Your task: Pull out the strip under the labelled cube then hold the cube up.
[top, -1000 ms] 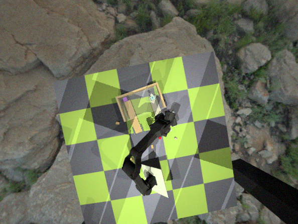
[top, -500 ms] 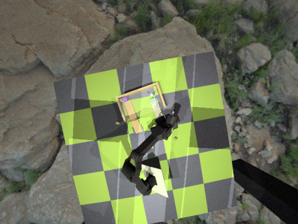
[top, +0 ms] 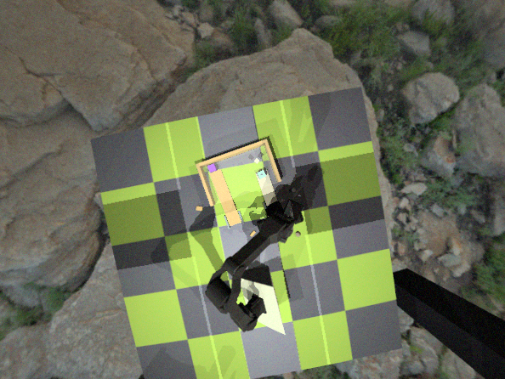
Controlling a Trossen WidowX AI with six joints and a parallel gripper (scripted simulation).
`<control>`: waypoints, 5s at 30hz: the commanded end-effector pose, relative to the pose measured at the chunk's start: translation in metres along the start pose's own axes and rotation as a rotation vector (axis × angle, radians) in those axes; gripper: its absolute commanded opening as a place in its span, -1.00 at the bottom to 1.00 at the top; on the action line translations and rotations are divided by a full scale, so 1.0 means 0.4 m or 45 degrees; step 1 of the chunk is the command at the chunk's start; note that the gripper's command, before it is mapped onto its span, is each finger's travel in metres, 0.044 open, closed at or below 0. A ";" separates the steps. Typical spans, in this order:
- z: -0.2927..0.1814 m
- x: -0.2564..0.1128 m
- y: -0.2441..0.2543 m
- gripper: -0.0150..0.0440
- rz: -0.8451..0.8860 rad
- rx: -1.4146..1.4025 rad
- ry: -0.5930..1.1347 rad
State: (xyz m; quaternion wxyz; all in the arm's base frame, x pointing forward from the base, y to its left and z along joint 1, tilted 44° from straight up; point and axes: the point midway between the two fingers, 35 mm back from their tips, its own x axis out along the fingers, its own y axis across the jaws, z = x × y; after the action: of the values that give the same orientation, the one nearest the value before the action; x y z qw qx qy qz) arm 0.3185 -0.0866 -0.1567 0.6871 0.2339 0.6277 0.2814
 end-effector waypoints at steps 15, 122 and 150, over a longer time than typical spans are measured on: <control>-0.087 0.012 0.003 -0.49 0.007 0.011 0.033; -0.234 -0.104 -0.010 -0.31 0.003 -0.062 0.036; 0.007 -0.134 0.000 1.00 0.006 -0.141 0.032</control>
State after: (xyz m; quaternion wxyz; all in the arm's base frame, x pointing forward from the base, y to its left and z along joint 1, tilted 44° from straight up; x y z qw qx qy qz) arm 0.3063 -0.1244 -0.1192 0.6916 0.1901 0.6192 0.3197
